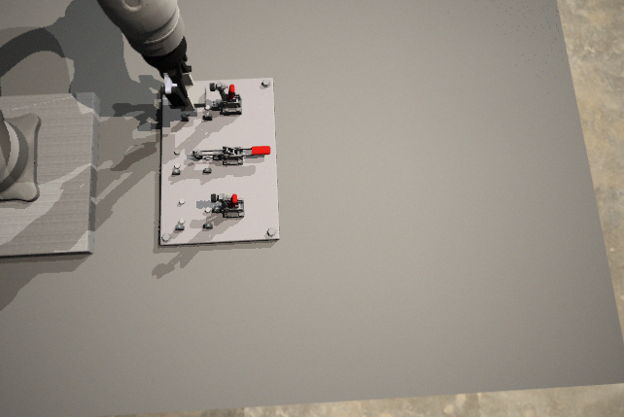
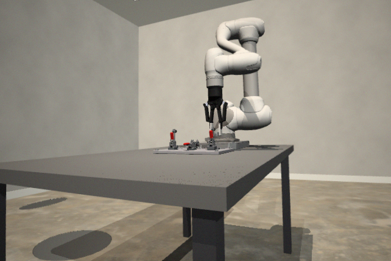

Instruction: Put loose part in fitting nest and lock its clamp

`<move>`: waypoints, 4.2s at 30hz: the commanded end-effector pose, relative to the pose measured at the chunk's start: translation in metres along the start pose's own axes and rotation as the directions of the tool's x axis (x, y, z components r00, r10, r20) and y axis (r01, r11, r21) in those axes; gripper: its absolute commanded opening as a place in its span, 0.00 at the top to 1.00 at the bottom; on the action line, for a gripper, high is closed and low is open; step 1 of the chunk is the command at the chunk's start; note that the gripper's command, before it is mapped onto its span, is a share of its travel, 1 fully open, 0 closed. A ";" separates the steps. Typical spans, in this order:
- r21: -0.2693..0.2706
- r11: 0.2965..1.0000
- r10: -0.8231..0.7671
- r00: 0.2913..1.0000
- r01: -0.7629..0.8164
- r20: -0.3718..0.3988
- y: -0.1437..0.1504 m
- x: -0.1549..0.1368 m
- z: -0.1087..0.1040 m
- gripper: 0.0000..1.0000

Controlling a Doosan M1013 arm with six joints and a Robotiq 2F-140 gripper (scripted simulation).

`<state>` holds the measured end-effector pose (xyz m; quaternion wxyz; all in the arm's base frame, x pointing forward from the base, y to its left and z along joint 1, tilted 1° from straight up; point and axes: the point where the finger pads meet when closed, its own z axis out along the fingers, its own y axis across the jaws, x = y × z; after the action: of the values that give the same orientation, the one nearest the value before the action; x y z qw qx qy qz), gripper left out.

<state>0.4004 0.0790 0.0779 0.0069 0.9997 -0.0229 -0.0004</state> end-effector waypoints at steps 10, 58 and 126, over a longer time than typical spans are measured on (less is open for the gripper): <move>-0.001 1.000 0.000 1.000 0.000 0.000 -0.011 0.000 0.000 0.90; -0.001 1.000 0.000 1.000 0.000 0.000 -0.011 0.001 0.015 0.90; -0.001 1.000 0.000 1.000 0.000 0.000 -0.010 0.003 0.056 0.90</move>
<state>0.4041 0.0881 0.0221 0.0073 0.9997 -0.0230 -0.0004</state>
